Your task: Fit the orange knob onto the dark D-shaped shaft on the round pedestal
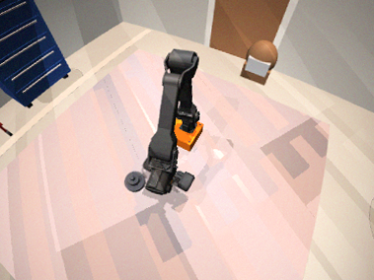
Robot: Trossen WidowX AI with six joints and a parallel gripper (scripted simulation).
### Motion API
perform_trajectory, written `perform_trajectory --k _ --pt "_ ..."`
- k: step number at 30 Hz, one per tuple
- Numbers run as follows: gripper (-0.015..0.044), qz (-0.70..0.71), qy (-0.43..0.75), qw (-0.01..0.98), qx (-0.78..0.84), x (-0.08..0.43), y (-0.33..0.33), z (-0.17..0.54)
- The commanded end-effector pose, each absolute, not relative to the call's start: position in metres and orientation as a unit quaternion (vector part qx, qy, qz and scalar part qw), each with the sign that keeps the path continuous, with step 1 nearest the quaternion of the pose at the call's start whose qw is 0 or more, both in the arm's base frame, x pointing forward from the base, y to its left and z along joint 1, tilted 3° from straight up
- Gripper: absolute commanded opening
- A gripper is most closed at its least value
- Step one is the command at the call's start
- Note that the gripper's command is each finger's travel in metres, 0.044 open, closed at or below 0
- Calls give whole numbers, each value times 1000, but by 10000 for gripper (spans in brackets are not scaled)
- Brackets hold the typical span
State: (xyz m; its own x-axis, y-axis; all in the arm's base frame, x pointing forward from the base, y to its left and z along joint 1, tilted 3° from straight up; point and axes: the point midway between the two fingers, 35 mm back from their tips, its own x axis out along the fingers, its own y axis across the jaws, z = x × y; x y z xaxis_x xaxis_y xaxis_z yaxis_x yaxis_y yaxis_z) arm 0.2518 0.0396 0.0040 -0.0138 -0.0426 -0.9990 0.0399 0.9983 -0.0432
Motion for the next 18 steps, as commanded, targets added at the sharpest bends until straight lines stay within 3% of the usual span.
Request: perform_trajectory --k 1,18 --pt "0 -29 704 709 0 262 42 29" --pt "0 -29 704 709 0 262 46 124"
